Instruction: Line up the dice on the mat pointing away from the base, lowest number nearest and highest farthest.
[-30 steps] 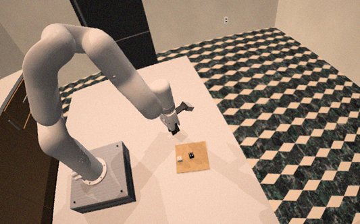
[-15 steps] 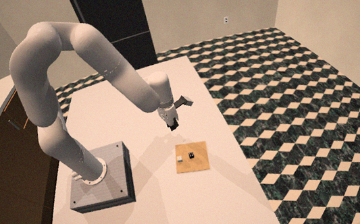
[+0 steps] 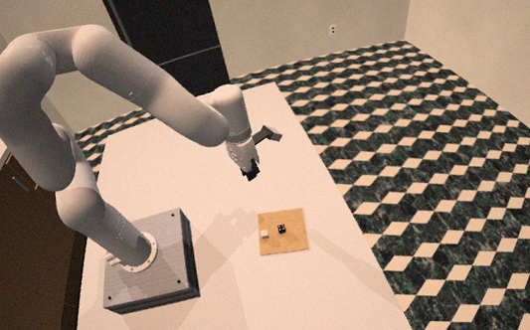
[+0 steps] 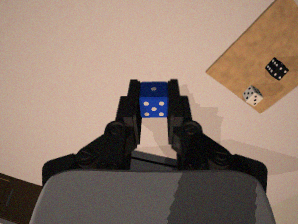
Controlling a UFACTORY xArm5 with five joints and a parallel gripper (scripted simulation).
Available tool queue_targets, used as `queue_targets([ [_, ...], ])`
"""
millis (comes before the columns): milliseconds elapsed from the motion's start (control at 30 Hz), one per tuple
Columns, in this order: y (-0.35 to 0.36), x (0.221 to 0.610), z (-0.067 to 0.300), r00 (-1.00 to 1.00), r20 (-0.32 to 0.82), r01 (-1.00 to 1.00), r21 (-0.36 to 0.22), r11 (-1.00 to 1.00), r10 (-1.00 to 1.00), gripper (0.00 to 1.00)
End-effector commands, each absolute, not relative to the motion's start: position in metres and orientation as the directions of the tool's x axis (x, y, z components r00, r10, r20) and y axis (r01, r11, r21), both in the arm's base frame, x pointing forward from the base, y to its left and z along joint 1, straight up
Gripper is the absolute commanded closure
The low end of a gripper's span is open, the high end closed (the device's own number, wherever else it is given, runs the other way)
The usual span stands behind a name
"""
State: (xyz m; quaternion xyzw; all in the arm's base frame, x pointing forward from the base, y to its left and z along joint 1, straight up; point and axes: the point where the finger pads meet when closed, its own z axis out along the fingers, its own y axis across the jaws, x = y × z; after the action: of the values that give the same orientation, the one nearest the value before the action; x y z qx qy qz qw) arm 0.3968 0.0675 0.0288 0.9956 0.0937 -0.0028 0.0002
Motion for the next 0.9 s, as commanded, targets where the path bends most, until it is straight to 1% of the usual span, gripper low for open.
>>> queue_targets([
  [0,0.068,0.398,0.032,0.982,-0.003,0.187,0.000,-0.982,0.187,0.85],
  [100,0.066,0.399,0.032,0.983,-0.003,0.183,0.000,-0.983,0.183,0.85],
  [167,0.042,0.412,0.033,0.993,-0.002,0.118,0.000,-0.993,0.118,0.85],
  [233,0.042,0.412,0.033,0.993,-0.002,0.118,0.000,-0.993,0.118,0.85],
  [300,-0.014,0.435,0.035,1.000,-0.002,-0.026,0.000,-1.000,-0.026,0.85],
  [400,-0.015,0.435,0.035,1.000,-0.002,-0.026,0.000,-1.000,-0.026,0.85],
  [433,-0.049,0.444,0.036,0.995,-0.001,-0.104,0.000,-0.995,-0.104,0.85],
  [500,-0.049,0.444,0.036,0.995,-0.001,-0.104,0.000,-0.995,-0.104,0.85],
  [533,-0.079,0.450,0.036,0.986,-0.001,-0.169,0.000,-0.986,-0.169,0.85],
  [600,-0.079,0.450,0.036,0.986,-0.001,-0.169,0.000,-0.986,-0.169,0.85],
  [633,-0.099,0.452,0.037,0.977,-0.001,-0.213,0.000,-0.977,-0.213,0.85],
  [867,-0.111,0.453,0.037,0.972,-0.001,-0.237,0.000,-0.972,-0.237,0.85],
])
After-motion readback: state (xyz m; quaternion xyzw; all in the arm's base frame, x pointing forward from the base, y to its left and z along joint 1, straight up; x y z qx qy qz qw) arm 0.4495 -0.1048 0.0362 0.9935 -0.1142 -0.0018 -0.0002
